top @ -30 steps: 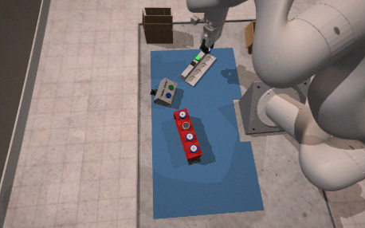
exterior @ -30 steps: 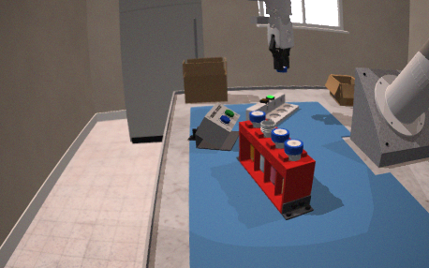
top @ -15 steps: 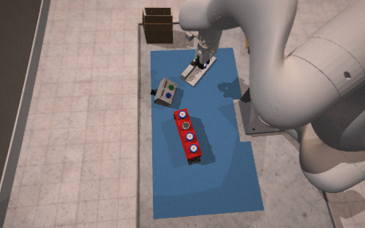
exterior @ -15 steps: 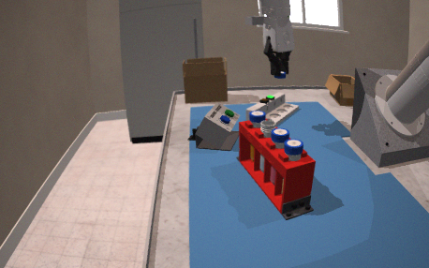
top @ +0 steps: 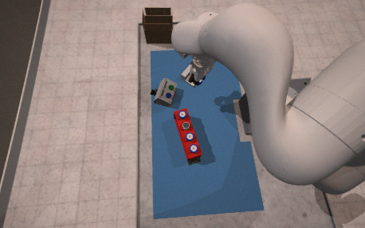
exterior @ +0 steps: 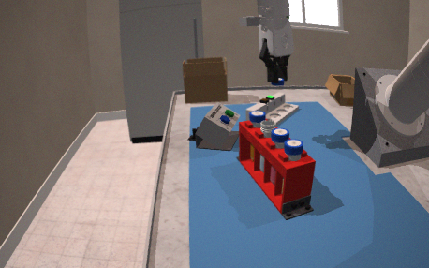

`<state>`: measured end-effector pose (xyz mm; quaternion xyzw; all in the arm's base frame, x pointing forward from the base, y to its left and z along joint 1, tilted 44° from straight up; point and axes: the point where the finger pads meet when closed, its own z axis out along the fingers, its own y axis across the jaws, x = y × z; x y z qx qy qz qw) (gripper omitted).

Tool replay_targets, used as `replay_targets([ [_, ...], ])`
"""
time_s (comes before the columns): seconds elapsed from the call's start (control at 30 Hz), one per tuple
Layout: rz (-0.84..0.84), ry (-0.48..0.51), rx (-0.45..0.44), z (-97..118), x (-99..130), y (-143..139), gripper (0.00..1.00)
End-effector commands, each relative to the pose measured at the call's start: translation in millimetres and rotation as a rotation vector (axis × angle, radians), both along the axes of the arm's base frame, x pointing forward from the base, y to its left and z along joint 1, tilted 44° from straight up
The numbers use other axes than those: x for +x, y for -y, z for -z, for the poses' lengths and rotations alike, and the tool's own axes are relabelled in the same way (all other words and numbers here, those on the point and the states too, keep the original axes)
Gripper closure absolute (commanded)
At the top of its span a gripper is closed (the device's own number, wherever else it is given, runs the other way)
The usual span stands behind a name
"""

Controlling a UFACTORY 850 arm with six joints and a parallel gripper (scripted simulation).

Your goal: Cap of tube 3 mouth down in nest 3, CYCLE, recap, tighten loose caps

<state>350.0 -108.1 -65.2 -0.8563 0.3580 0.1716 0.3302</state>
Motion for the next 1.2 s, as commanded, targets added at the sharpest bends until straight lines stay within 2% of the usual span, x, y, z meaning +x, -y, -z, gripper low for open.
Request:
replay_targets([
  [0.0,0.001,0.003,-0.003,-19,10,-19,1.00],
  [0.1,0.001,0.003,-0.003,-25,13,-25,1.00],
  [0.6,0.002,0.003,-0.003,-89,43,-95,1.00],
  [0.67,0.002,0.003,-0.003,-89,43,-95,1.00],
  [0.93,0.002,0.003,-0.002,-126,61,-137,1.00],
  [1.03,0.002,0.003,-0.002,-134,64,-145,1.00],
  [1.17,0.002,0.003,-0.002,-134,64,-145,1.00],
])
